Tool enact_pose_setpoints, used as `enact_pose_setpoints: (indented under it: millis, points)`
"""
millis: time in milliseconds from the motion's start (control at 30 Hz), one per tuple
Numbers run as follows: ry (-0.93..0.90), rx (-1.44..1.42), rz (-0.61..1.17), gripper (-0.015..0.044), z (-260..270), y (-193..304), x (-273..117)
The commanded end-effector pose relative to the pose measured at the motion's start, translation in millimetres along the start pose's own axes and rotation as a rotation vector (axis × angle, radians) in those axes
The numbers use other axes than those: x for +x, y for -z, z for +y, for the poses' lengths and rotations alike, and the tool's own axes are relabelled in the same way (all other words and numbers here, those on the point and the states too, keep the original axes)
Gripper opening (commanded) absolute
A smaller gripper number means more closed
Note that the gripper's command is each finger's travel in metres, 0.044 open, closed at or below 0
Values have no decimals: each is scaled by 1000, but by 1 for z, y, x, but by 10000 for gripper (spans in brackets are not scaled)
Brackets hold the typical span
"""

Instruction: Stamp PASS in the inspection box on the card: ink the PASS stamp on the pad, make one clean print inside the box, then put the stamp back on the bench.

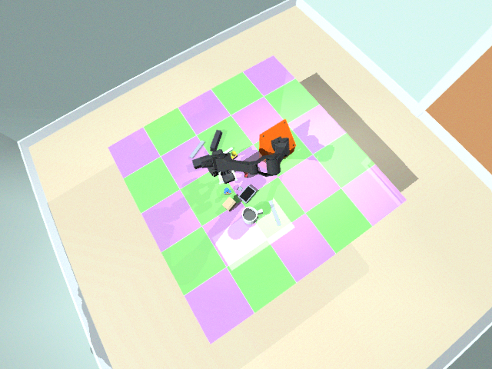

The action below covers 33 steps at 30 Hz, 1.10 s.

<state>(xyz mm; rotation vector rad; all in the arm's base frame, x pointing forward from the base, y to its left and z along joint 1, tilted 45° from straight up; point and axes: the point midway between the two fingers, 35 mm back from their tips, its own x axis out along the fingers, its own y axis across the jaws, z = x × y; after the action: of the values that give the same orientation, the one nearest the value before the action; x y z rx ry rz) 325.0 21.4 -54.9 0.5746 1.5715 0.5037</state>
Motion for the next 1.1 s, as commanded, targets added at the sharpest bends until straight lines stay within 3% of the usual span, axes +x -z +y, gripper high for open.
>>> enact_pose_setpoints:
  millis: [0,1067]
  points:
    - [-5,4,-2,0,0,0,3]
    - [-6,5,-3,0,3,2,24]
